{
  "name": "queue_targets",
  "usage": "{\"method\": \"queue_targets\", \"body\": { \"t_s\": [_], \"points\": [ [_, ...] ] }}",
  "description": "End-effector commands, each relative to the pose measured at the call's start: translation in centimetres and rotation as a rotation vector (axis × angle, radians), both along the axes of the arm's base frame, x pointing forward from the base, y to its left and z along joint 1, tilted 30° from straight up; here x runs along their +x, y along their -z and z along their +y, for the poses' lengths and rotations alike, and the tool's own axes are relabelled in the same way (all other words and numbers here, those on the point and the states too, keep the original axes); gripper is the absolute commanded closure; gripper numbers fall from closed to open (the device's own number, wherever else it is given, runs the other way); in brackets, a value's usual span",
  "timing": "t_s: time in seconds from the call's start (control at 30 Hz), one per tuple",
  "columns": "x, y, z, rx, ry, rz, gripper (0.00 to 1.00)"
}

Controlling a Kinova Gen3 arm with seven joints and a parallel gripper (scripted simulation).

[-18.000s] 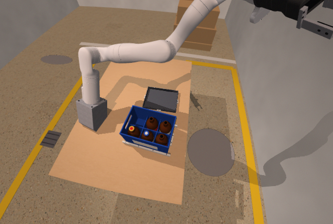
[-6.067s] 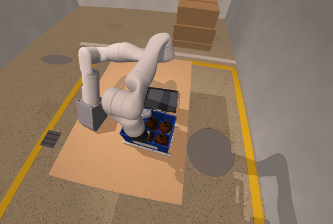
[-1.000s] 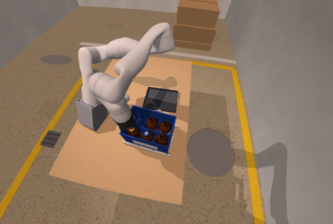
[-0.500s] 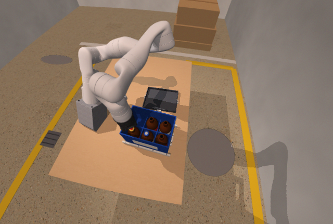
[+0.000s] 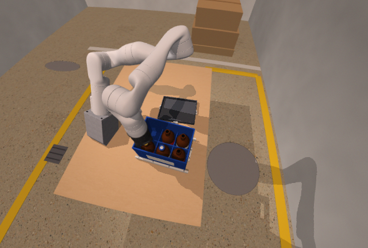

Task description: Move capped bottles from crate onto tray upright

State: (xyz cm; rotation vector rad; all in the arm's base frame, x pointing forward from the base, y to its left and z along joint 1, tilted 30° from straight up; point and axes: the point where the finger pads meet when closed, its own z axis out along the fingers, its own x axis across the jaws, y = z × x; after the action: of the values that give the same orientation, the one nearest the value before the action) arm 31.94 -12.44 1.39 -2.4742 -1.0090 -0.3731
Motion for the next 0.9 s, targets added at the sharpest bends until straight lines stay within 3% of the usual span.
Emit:
{"method": "queue_targets", "body": {
  "t_s": [0.0,0.87],
  "points": [
    [-0.07,0.46,0.34,0.001,-0.001,0.004,0.00],
    [-0.03,1.39,0.86,0.001,-0.001,0.004,0.00]
  ]
}}
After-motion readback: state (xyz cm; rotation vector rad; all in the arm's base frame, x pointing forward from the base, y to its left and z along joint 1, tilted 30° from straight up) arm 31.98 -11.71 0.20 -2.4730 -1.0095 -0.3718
